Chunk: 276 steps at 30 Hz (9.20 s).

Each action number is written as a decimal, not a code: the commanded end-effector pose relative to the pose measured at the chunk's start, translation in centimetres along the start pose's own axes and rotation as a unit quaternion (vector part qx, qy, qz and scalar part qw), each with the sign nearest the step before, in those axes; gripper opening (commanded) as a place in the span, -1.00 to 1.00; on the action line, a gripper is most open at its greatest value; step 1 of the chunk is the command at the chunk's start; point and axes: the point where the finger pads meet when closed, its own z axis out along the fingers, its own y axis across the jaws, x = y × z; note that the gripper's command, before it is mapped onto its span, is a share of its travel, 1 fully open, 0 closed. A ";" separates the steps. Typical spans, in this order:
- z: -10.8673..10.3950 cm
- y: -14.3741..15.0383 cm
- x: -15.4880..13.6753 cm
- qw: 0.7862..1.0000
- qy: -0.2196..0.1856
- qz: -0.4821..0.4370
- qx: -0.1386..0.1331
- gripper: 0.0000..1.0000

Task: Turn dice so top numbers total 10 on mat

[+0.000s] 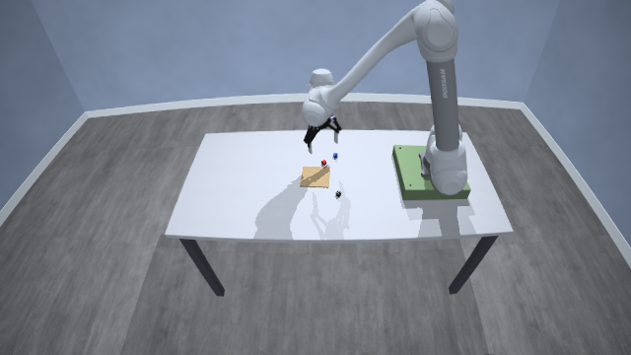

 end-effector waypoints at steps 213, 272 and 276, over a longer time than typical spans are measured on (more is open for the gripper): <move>8.2 0.0 0.0 0.992 0.005 -0.123 -0.005 -0.57; -1.8 0.0 -0.1 0.992 0.005 -0.123 -0.005 -0.81; -1.8 0.0 -0.1 0.992 0.005 -0.123 -0.005 -0.81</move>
